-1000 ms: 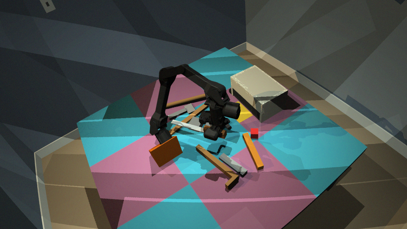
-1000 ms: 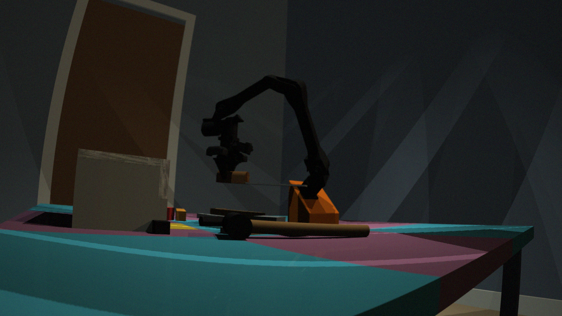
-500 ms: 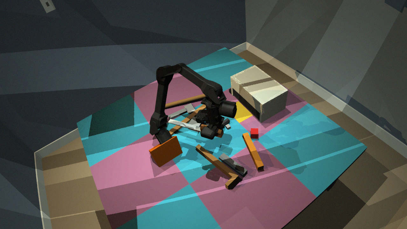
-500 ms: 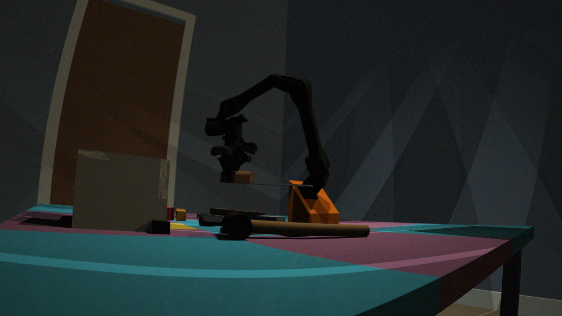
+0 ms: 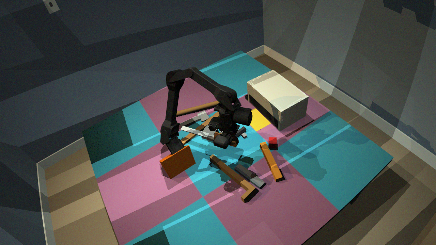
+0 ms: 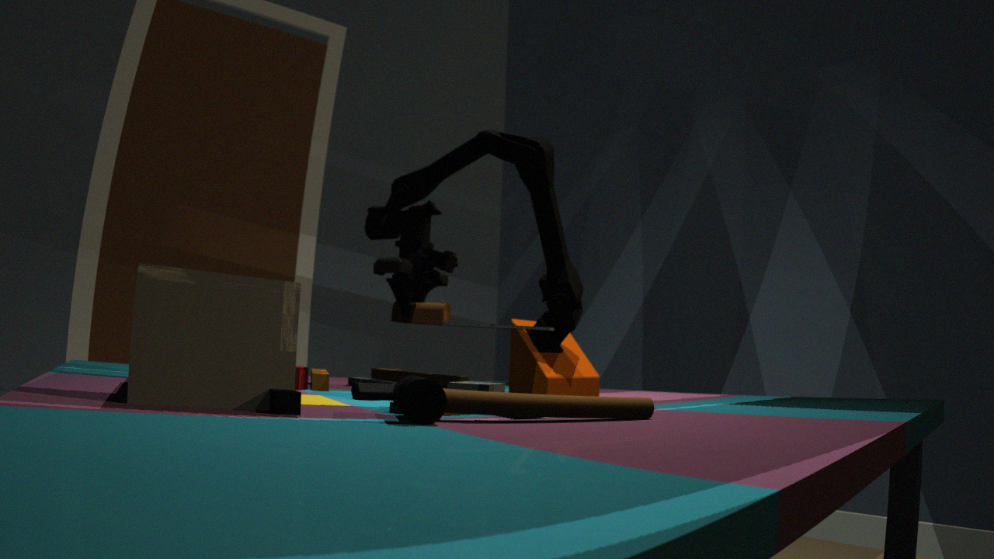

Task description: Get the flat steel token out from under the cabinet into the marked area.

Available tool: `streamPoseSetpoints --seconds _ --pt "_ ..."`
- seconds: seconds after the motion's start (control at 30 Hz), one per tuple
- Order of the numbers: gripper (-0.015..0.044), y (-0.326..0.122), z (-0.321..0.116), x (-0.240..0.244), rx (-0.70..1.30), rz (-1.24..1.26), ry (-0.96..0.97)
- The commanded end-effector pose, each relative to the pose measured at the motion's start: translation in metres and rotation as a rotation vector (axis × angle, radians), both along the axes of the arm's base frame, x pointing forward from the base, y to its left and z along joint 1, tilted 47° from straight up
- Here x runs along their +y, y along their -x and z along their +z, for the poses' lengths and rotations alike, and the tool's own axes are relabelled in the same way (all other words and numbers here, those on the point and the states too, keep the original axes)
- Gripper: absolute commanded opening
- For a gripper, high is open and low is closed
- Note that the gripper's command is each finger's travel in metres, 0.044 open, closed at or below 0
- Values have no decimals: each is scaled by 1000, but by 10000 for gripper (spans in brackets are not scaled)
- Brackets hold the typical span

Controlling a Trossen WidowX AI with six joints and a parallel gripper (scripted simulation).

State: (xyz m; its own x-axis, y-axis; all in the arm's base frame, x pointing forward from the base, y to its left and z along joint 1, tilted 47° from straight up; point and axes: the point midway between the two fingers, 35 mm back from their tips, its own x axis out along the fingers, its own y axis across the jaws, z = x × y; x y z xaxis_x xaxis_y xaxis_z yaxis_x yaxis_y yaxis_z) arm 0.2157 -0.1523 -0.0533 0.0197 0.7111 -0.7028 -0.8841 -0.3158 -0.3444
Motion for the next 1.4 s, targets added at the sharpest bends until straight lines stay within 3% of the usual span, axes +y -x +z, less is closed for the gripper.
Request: streamPoseSetpoints --seconds 0.0,1.37 --pt "0 0 1 0 20 -29 -3" --pt "0 0 1 -1 250 -256 -11"
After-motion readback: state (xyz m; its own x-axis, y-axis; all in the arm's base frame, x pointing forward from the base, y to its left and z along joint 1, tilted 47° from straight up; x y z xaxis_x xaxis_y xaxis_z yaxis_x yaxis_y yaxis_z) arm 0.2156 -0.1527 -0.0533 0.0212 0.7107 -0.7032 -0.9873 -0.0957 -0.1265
